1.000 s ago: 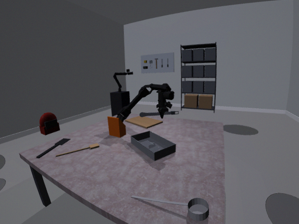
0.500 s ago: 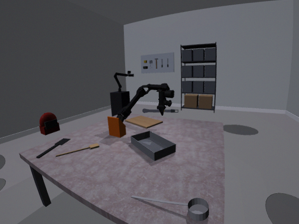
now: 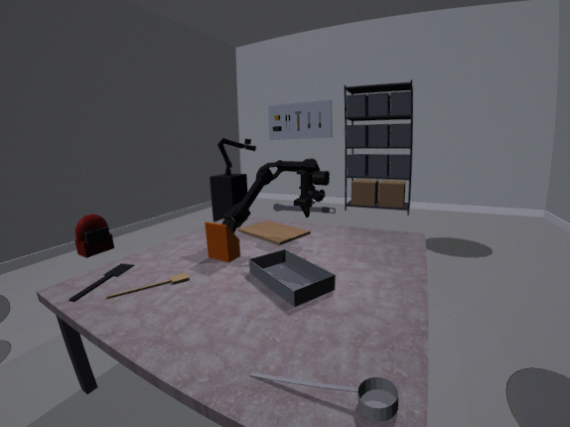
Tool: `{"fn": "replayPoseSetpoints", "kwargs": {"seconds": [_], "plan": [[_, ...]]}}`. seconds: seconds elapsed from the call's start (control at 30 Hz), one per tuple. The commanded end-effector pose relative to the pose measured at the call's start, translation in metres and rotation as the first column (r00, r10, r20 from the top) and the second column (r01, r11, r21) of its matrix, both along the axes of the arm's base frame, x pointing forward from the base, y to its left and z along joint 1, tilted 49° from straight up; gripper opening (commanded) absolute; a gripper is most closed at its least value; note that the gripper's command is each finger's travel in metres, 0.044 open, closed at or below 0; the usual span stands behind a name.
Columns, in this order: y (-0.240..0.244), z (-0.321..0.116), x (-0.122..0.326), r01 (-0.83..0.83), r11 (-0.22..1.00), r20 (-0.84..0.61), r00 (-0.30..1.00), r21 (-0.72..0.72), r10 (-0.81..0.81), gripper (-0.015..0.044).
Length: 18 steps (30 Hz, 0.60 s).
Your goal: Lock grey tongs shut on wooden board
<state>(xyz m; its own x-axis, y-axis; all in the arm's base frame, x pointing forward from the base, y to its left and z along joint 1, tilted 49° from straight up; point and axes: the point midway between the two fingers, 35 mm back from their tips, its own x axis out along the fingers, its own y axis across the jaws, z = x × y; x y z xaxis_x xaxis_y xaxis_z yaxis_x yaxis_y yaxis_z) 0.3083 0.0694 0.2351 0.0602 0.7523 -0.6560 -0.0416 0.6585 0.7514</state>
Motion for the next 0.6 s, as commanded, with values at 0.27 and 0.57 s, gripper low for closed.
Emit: {"fn": "replayPoseSetpoints", "kwargs": {"seconds": [0.27, 0.57], "plan": [[0.041, 0.014, -0.027, 0.045, 0.996, -0.12, 0.991, -0.072, -0.054, -0.015], [0.072, 0.026, -0.056, 0.096, 0.985, -0.193, 0.973, -0.144, -0.124, -0.015]]}}
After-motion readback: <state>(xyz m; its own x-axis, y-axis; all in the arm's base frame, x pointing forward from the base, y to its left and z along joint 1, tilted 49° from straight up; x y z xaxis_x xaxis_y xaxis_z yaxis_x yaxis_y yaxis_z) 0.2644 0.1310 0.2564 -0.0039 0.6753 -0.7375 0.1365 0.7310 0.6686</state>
